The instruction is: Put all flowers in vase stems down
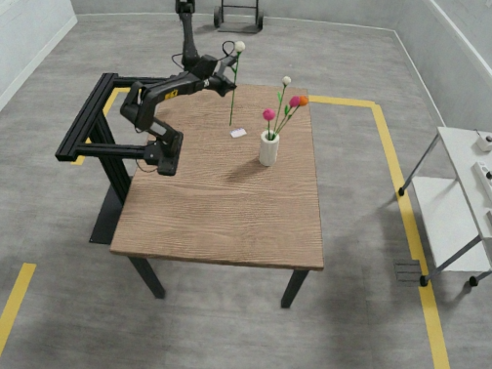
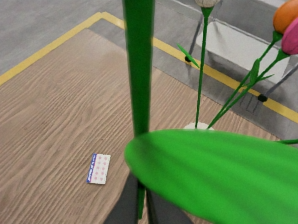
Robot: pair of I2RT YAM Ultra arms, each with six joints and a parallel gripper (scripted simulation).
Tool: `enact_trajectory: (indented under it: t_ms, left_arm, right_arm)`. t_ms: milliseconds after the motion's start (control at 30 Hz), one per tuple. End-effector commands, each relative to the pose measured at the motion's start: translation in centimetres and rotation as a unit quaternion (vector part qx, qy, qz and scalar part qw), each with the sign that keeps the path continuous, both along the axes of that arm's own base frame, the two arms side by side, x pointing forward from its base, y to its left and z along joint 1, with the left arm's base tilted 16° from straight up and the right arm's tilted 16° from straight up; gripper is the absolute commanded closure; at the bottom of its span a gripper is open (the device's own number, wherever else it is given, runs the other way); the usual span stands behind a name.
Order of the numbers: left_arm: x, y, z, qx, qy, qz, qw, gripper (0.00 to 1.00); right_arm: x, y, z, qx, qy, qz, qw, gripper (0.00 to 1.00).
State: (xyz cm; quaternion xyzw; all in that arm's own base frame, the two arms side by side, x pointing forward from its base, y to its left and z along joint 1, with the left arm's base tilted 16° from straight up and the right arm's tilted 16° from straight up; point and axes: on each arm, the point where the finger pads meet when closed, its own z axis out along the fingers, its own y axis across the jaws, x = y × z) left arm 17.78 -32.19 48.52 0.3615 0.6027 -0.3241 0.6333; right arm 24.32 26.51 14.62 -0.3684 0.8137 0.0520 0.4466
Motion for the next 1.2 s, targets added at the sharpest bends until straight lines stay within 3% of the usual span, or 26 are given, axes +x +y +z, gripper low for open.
enact_trajectory:
  t_ms: [0,100,433,567,700,867,1167]
  left_arm:
    - [-0.8,0.9,0.6,0.03,0.024,-0.012,0.999,0.7]
    - [-2.3,3.6,3.5,0.012,0.019,-0.017,1.0,0.7]
    - [-5.5,8.8,7.7,0.004,0.028,-0.033,0.999,0.7]
    - [-5.7,9.0,7.7,0.013,0.034,-0.035,0.999,0.7]
    - [-7.8,13.0,9.7,-0.013,0.025,-0.041,0.999,0.7]
    - [-8.8,14.6,10.1,-0.01,0.03,-0.046,0.998,0.7]
    - [-9.9,16.5,10.5,-0.011,0.033,-0.051,0.998,0.7]
  right_arm:
    - [0.0,0.2,0.3,0.008,-0.003,0.004,1.0,1.0]
    - [0.0,0.2,0.4,0.008,-0.003,0.004,1.0,1.0]
    - [3.2,0.3,1.4,0.015,-0.015,-0.016,1.0,1.0]
    - [4.1,0.2,1.5,0.015,-0.017,-0.023,0.999,1.0]
    - [5.2,0.0,1.6,0.016,-0.019,-0.031,0.999,1.0]
    - [5.1,0.3,1.7,0.016,-0.02,-0.029,0.999,1.0]
    - [7.3,-0.3,1.8,0.016,-0.025,-0.049,0.998,1.0]
